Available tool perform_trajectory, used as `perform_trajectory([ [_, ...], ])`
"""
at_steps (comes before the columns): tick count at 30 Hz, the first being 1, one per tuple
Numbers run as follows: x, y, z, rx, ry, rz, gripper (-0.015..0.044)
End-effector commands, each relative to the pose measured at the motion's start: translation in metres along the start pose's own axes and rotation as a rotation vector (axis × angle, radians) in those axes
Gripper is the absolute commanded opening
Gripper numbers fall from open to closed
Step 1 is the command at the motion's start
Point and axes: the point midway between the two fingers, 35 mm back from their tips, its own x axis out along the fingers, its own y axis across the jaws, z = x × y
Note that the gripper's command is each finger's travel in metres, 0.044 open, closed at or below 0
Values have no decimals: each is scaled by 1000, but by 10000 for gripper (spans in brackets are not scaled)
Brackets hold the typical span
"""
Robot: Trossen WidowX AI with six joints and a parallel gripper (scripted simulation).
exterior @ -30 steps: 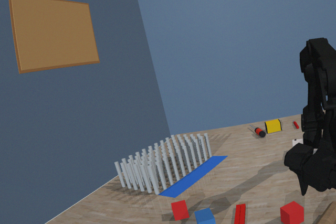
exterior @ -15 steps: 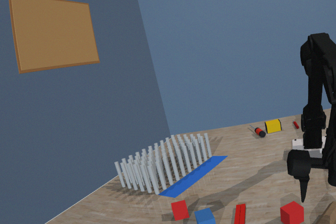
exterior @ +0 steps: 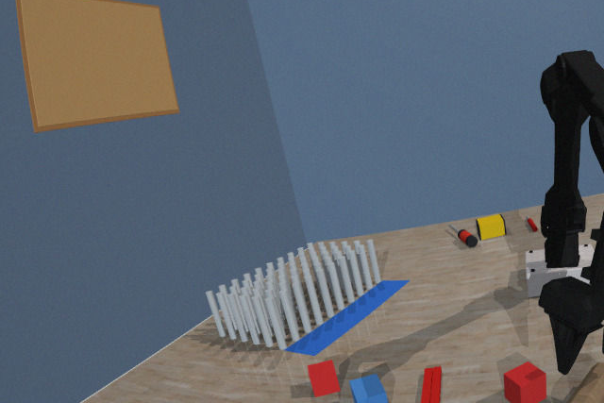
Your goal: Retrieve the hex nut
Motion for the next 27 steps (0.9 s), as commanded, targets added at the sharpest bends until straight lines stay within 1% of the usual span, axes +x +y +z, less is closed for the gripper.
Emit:
perform_trajectory([
  [1, -3, 17, -4, -863, 42, -169, 440],
  [12, -5, 28, -9, -1385, 136, -261, 440],
  [21, -6, 35, -14, -1804, 240, -295, 440],
  [27, -6, 35, -14, -1820, 245, -296, 440],
])
